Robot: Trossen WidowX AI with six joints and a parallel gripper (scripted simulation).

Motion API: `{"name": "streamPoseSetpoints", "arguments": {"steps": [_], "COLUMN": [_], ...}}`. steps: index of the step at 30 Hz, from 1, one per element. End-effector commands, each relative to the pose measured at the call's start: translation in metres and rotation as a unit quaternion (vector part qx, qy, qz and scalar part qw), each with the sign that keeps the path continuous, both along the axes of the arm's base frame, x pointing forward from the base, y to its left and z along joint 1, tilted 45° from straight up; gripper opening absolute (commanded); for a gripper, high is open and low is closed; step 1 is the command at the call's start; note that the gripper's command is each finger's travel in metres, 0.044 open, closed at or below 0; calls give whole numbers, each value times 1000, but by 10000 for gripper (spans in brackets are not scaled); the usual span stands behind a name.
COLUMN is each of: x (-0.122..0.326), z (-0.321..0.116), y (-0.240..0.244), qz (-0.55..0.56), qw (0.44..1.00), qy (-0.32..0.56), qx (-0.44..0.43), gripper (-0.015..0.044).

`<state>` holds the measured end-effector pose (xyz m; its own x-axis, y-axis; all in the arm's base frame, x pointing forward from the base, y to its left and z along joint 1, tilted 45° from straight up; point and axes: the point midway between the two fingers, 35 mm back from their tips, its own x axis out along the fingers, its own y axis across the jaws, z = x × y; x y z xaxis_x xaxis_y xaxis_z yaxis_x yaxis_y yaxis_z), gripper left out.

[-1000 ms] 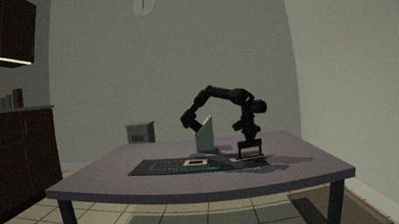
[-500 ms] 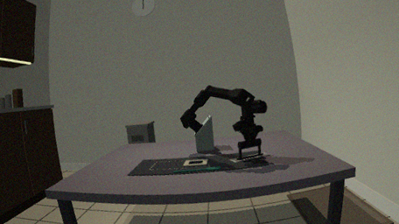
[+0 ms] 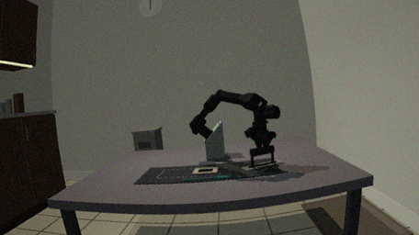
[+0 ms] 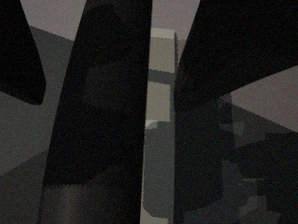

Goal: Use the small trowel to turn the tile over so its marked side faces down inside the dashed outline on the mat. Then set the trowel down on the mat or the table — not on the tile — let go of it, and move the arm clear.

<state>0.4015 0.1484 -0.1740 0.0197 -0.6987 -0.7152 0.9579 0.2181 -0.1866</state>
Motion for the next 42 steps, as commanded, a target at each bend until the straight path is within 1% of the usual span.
{"name": "streamPoseSetpoints", "arguments": {"steps": [1,5,8,10,16,17,19,24,33,42], "x": [0,0,-3,-4,-4,-4,-4,-4,0,2], "z": [1,2,26,33,33,34,42,41,27,13], "y": [0,2,23,30,30,31,39,39,45,49], "qz": [3,3,5,6,6,11,13,19,142,276], "qw": [1000,1000,1000,1000,1000,1000,1000,1000,988,953], "qy": [2,1,-9,-12,-12,-13,-17,-13,53,122], "qx": [-1,-1,8,11,11,11,15,16,30,29], "gripper": [270,270,270,270,270,296,300,300,300,300]}}
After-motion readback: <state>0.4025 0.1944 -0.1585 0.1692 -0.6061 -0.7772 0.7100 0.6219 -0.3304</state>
